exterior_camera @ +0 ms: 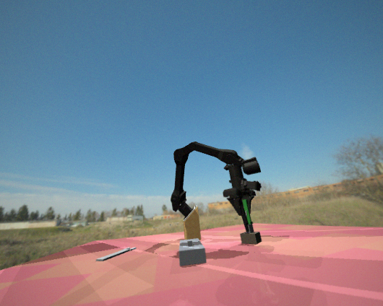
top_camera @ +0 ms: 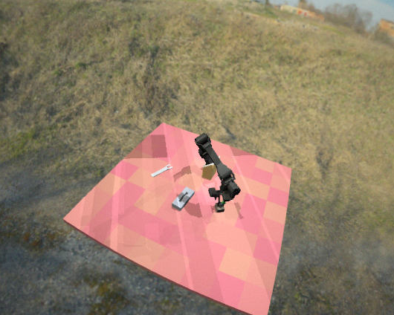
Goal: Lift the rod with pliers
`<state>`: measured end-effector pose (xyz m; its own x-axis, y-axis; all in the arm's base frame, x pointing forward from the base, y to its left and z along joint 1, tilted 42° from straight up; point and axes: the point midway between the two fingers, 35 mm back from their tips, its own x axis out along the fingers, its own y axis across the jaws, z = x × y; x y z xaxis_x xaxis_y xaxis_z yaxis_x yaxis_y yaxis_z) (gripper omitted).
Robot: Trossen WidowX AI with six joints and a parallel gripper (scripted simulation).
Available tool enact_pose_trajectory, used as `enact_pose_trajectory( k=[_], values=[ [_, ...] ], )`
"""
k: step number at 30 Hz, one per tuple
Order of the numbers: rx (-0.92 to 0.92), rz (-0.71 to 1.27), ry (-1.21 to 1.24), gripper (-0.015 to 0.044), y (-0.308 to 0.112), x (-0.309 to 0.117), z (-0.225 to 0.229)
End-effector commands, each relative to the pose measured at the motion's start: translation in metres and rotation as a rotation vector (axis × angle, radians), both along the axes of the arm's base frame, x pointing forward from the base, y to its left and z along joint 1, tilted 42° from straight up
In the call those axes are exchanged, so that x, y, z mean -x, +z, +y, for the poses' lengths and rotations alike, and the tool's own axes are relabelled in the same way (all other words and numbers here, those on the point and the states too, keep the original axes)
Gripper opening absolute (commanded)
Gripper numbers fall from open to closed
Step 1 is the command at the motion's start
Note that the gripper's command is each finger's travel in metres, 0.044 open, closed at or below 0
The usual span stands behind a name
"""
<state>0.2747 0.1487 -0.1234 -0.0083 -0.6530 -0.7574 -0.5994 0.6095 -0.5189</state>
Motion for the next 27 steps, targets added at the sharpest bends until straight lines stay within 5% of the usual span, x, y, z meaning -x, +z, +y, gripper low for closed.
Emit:
enact_pose_trajectory(
  k=[1, 27],
  values=[
    [0.001, -0.001, 0.003, 0.0368, -0.0005, -0.0003, -0.0002],
    [0.001, -0.001, 0.003, 0.0322, -0.0005, -0.0003, -0.0002]
  ],
)
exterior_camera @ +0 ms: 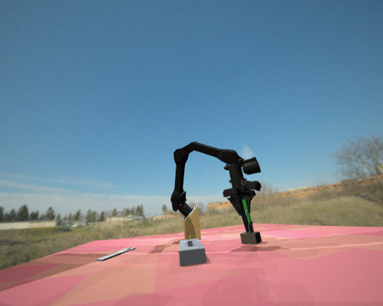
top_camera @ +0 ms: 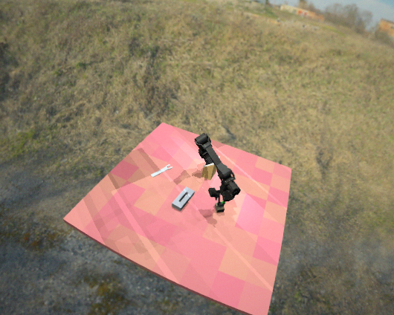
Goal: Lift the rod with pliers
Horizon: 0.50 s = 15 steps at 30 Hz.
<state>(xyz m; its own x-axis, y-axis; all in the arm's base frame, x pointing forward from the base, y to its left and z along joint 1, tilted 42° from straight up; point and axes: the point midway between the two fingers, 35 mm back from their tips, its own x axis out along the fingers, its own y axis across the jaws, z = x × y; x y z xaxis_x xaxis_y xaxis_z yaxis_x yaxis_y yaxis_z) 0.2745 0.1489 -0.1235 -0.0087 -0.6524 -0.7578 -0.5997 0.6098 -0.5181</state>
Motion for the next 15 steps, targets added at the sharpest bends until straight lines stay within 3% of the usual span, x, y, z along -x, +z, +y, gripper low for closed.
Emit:
enact_pose_trajectory(
  k=[1, 15],
  values=[
    [0.001, -0.001, 0.003, 0.0322, 0.0, -0.001, 0.0],
    [0.007, -0.004, 0.006, 0.0322, 0.013, 0.0, 0.013]
  ],
)
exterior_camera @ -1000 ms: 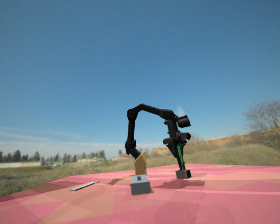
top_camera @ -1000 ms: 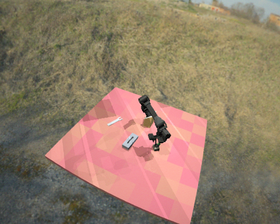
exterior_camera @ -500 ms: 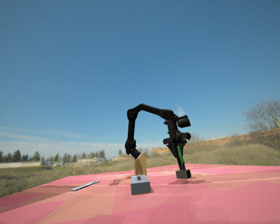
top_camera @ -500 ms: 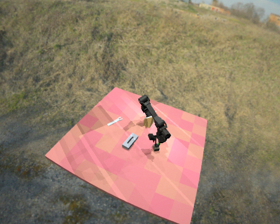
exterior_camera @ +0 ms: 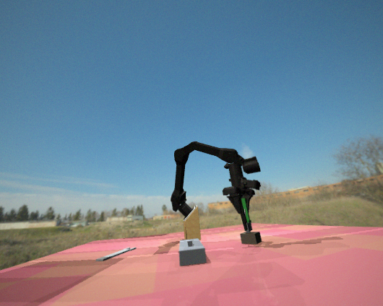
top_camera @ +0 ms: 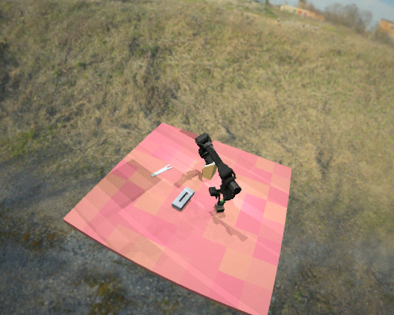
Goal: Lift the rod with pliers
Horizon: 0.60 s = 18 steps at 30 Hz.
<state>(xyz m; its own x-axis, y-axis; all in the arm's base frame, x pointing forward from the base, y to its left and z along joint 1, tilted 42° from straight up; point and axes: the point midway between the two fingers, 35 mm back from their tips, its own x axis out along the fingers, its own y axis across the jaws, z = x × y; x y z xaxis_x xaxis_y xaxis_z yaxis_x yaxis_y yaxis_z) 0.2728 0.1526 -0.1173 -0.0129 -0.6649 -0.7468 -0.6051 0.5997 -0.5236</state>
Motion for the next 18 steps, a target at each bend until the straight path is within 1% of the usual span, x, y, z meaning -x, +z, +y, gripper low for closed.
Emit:
enact_pose_trajectory(
  k=[1, 11, 18],
  values=[
    [-0.009, -0.012, 0.004, 0.0322, 0.008, -0.002, 0.01],
    [-0.003, -0.016, 0.006, 0.0322, 0.022, 0.0, 0.023],
    [-0.004, -0.026, -0.005, 0.0322, 0.026, -0.003, 0.021]
  ],
)
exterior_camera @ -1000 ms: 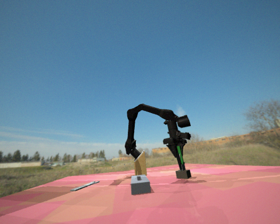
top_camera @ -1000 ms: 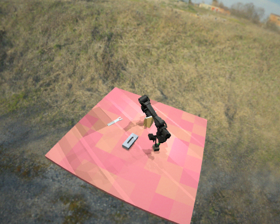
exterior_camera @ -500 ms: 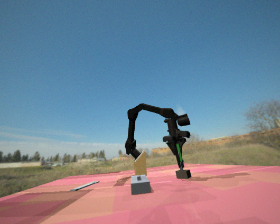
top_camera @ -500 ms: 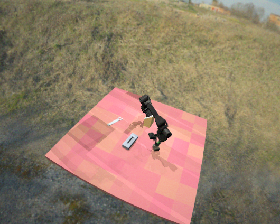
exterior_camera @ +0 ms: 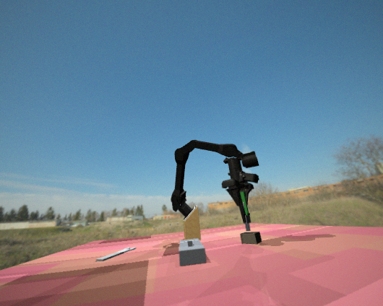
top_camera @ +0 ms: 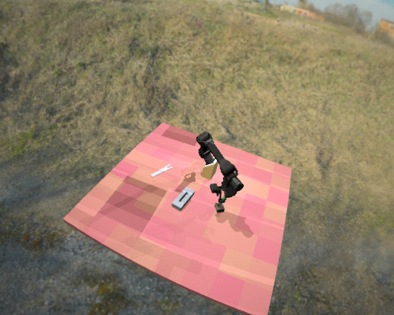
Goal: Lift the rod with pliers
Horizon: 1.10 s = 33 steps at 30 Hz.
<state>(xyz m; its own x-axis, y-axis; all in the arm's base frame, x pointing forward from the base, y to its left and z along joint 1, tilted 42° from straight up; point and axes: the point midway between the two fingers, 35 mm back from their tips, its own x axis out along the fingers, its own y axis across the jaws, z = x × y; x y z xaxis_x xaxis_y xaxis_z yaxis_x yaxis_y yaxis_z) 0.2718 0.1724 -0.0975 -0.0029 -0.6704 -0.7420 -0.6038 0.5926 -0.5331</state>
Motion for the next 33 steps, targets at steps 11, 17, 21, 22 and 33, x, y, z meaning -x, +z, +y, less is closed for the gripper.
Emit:
enact_pose_trajectory(
  k=[11, 17, 21, 22, 33],
  values=[
    [-0.018, -0.061, -0.06, 0.0322, 0.022, -0.016, -0.012],
    [-0.02, -0.085, -0.087, 0.0322, 0.031, -0.022, -0.02],
    [-0.022, -0.101, -0.105, 0.0322, 0.037, -0.025, -0.026],
    [-0.022, -0.105, -0.11, 0.0322, 0.038, -0.026, -0.027],
    [-0.025, -0.149, -0.16, 0.0322, 0.054, -0.035, -0.043]
  ],
)
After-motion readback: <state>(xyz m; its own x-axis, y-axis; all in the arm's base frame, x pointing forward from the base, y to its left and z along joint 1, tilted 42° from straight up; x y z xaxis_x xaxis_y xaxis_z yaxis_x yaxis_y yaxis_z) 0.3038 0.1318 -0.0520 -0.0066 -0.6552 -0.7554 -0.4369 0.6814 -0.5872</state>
